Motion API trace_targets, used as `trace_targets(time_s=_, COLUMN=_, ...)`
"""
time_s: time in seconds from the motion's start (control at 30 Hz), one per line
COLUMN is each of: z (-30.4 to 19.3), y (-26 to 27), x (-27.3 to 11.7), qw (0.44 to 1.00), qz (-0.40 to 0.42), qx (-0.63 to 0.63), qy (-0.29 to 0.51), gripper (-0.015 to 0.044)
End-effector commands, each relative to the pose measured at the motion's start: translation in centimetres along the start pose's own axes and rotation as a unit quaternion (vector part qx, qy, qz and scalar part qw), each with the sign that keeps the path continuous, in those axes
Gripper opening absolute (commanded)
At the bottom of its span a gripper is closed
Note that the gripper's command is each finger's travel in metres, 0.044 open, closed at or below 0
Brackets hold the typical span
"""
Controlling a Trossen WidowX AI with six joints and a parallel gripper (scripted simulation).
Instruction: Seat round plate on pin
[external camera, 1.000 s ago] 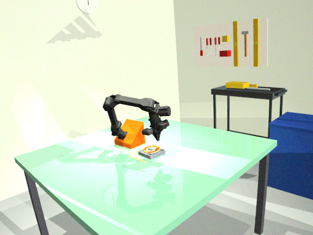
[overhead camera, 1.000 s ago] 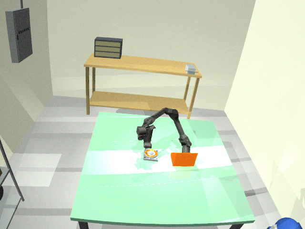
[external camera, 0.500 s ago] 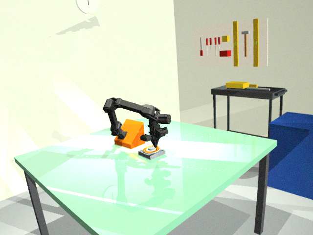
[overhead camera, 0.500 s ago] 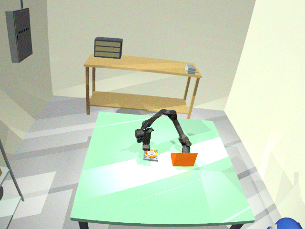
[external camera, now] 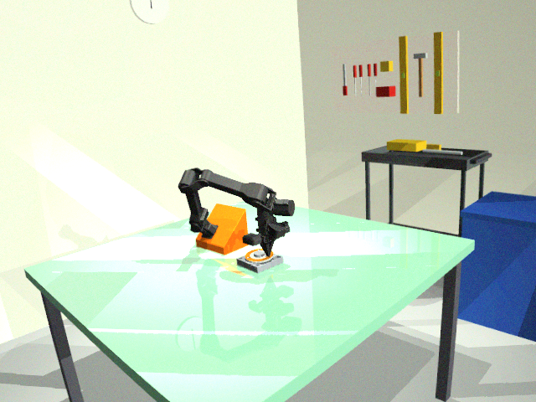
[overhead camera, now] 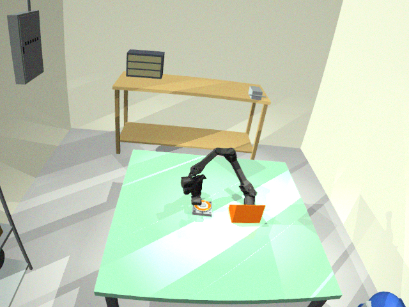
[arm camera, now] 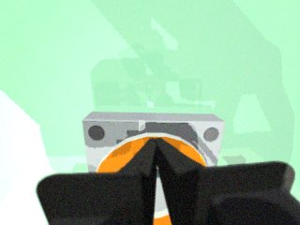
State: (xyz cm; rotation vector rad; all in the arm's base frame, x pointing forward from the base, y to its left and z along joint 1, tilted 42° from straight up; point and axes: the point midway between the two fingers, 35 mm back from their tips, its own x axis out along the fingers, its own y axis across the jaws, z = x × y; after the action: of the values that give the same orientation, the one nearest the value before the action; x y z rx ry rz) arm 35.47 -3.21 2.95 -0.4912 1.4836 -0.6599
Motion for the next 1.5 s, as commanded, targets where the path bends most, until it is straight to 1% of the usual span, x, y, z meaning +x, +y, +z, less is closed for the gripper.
trace_targets(time_s=0.0, z=0.2, y=0.8, x=0.0, qw=1.000, qz=0.002, qx=0.002, qy=-0.001, gripper=0.0000)
trace_targets(time_s=0.93, z=-1.7, y=4.1, x=-0.1, qw=1.000, qz=0.003, qx=0.002, qy=-0.001, gripper=0.0000)
trace_targets(time_s=1.47, z=-3.0, y=4.9, x=-0.3, qw=1.000, qz=0.003, qx=0.002, qy=-0.001, gripper=0.0000)
